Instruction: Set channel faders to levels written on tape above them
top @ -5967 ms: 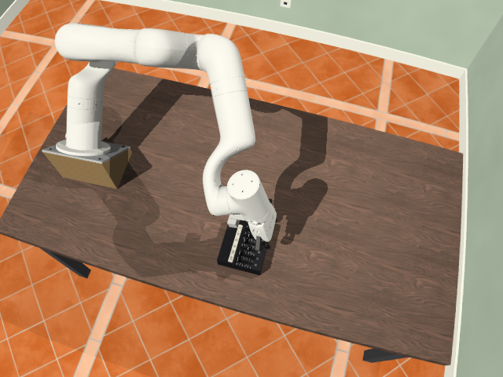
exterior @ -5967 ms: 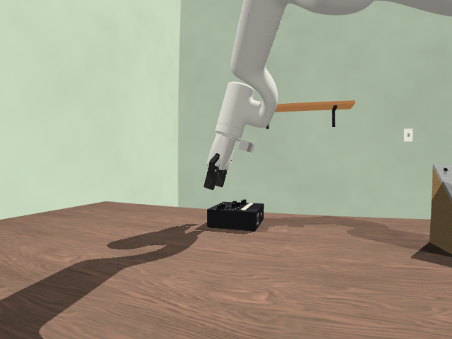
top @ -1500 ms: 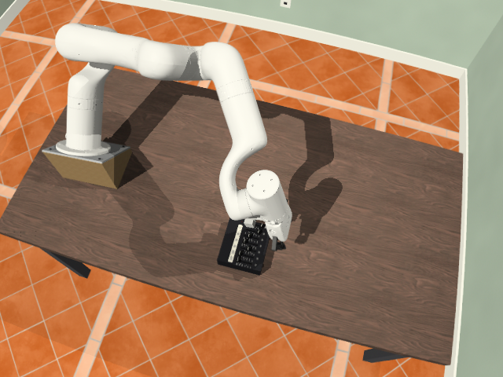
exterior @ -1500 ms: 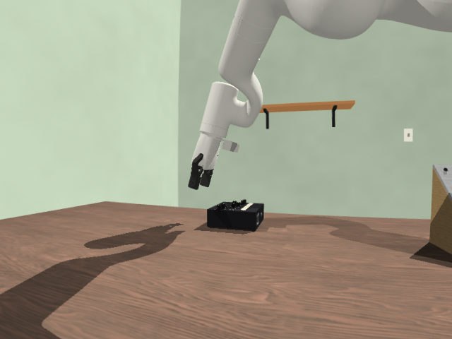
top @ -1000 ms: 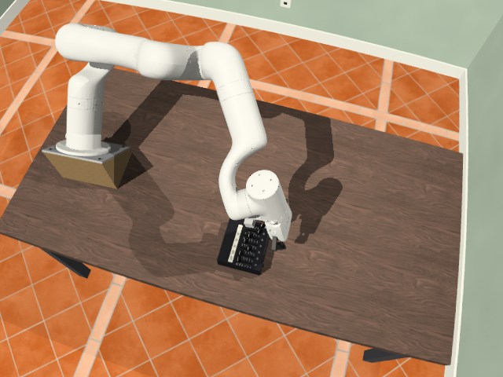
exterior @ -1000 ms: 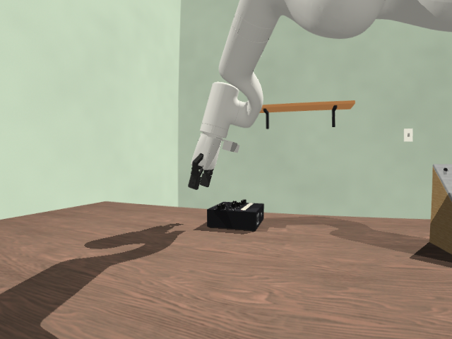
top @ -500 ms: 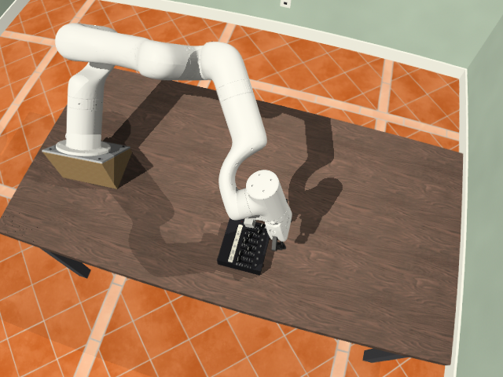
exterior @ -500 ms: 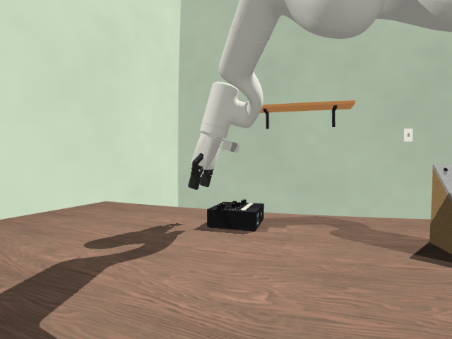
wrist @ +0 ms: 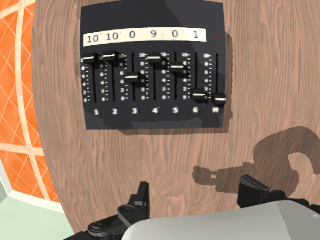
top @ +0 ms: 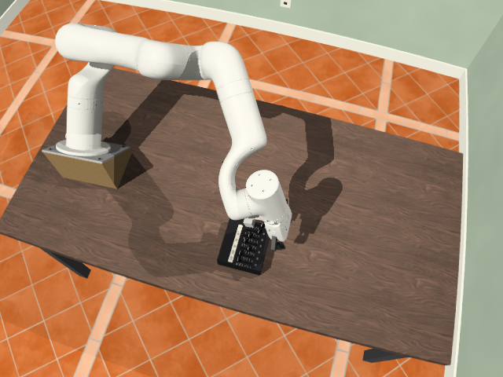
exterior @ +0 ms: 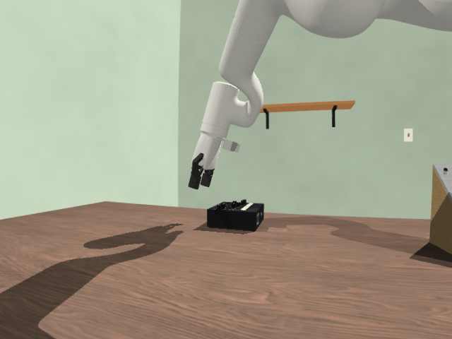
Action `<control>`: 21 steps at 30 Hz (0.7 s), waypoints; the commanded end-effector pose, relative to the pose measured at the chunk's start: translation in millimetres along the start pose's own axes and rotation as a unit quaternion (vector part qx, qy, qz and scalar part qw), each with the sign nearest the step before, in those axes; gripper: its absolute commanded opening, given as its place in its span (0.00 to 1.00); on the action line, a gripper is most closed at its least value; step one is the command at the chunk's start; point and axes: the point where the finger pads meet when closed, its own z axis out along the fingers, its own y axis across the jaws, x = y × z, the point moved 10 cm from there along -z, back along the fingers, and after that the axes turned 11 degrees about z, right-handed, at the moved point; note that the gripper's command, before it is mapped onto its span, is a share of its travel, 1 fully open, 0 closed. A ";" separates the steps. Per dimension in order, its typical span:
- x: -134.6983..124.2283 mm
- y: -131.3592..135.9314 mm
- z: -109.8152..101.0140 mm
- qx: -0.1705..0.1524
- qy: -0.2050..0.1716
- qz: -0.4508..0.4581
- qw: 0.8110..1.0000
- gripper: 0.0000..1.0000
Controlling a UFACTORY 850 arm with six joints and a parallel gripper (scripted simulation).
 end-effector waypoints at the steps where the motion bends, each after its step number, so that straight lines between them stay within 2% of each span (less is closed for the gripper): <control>1: 0.7 -1.4 -4.4 0.001 0.004 0.027 1.000 1.00; 4: 4.3 -4.9 -10.9 0.004 0.013 0.084 0.996 1.00; 8: 12.5 -12.1 -24.3 0.013 0.028 0.185 0.982 1.00; 15: 37.5 -28.9 -56.3 0.027 0.038 0.302 0.952 1.00; 17: 37.5 -28.9 -56.3 0.027 0.038 0.302 0.952 1.00; 18: 40.0 -31.1 -60.8 0.034 0.043 0.353 0.934 1.00; 21: 50.5 -37.6 -74.0 0.041 0.046 0.398 0.915 1.00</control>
